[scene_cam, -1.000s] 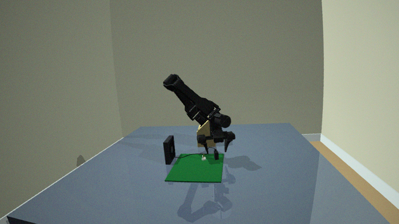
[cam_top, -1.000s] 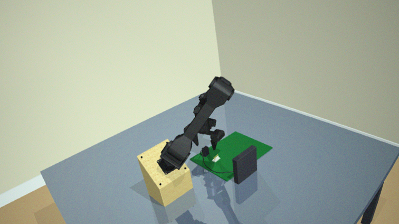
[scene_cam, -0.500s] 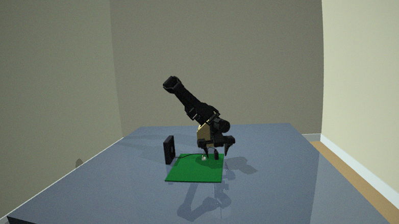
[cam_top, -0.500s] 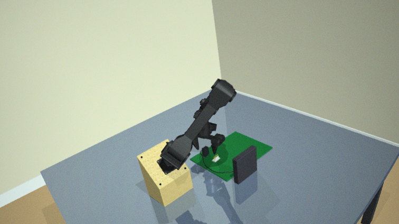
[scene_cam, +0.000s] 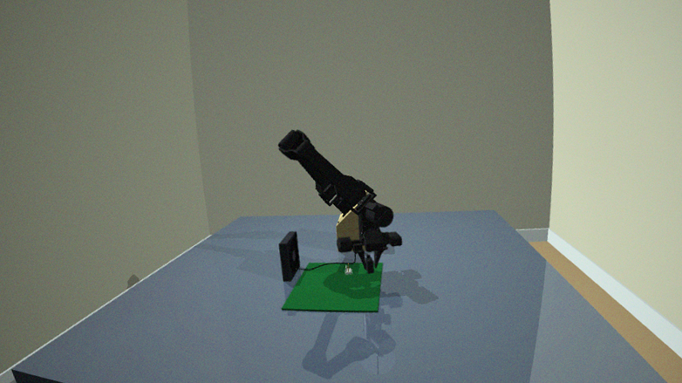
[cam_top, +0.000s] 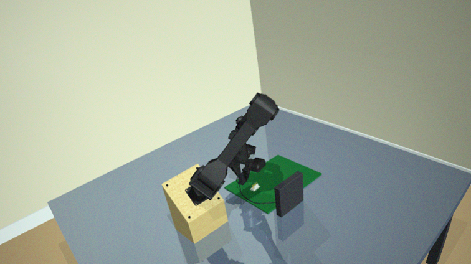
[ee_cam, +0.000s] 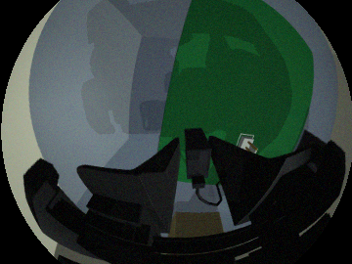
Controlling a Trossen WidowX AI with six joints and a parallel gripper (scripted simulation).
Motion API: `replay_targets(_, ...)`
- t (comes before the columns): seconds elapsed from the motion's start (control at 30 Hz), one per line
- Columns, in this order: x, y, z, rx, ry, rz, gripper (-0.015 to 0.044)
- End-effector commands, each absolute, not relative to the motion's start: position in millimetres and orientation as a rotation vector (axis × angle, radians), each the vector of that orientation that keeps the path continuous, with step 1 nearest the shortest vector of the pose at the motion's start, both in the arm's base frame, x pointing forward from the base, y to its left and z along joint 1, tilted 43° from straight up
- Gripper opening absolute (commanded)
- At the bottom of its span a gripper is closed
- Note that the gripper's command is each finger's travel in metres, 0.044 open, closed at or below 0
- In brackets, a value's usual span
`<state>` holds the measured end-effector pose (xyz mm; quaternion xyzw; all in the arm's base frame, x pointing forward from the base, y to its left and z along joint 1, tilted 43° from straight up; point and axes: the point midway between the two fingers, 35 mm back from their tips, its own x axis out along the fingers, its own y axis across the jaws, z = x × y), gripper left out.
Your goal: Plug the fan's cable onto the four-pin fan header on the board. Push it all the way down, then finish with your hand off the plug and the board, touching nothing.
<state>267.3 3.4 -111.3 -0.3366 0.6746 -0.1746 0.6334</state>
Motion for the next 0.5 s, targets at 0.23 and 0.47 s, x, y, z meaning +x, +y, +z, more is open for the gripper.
replay_targets(0.23,267.8,21.1,-93.6,-0.77,1.542,-0.397,0.0)
replay_targets(0.47,266.0,38.0,-74.6,-0.773,1.541,-0.397,0.0)
